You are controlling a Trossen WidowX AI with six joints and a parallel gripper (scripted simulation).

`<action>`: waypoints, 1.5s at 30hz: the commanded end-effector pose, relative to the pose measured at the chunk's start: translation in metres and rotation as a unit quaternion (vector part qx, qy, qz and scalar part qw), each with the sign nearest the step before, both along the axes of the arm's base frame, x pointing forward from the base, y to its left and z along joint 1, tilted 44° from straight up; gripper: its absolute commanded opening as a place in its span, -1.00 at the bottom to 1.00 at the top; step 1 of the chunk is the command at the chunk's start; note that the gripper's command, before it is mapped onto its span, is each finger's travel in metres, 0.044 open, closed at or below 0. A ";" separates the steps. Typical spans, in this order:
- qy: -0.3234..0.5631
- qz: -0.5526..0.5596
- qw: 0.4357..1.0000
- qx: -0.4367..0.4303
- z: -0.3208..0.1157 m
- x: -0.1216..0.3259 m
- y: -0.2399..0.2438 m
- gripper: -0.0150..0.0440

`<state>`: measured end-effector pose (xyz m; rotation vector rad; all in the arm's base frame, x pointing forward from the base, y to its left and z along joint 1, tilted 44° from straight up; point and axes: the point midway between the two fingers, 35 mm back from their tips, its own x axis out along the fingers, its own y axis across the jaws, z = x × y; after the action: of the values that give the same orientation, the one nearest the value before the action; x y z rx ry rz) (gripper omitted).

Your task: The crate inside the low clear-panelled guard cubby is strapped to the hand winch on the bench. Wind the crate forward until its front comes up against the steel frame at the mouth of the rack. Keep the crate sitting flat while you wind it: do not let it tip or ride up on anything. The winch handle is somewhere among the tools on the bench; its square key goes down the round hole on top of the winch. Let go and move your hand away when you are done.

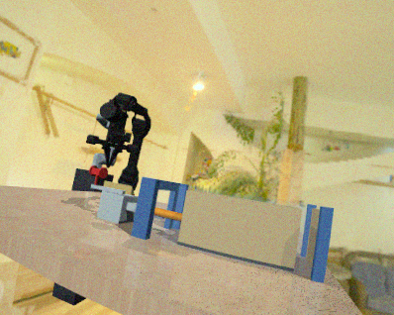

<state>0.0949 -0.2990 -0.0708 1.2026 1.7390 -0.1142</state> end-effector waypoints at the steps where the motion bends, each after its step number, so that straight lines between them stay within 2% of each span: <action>1: 0.000 -0.002 1.000 -0.001 -0.003 -0.001 -0.003 -0.49; 22: 0.000 -0.002 1.000 -0.002 -0.019 -0.006 -0.021 -0.49; 29: -0.003 -0.012 0.999 -0.037 0.022 -0.005 -0.047 -0.49; 45: -0.003 -0.012 0.999 -0.037 0.022 -0.005 -0.047 -0.49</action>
<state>0.0900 -0.3448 -0.0503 1.1697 1.6994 -0.1801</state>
